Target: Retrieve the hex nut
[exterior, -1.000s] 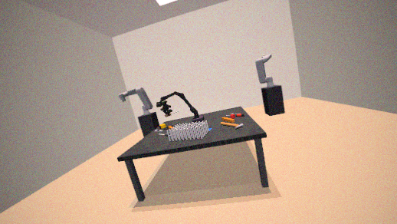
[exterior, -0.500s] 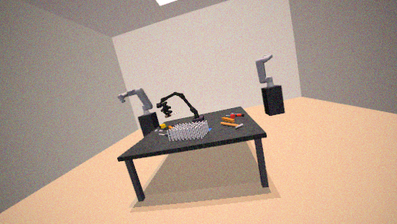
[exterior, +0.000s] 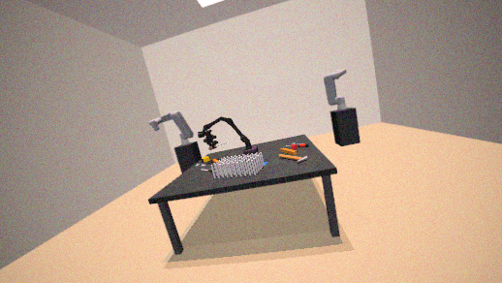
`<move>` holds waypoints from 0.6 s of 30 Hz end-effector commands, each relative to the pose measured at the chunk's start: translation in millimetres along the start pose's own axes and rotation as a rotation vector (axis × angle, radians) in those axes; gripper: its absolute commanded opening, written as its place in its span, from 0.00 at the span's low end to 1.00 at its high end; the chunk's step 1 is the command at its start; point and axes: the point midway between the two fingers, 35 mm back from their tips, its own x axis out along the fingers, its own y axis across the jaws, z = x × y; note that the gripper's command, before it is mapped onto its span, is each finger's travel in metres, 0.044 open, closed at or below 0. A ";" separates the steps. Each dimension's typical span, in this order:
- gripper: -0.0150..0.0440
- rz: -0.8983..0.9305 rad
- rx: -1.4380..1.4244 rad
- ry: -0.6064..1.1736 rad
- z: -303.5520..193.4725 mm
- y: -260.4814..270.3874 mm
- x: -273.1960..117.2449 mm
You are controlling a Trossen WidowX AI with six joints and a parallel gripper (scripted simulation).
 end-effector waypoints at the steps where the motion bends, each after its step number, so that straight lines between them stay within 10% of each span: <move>1: 0.25 0.000 0.003 -0.008 -0.2 -1.6 4.8; 18: 0.25 0.000 0.003 -0.008 -4.7 -4.8 18.5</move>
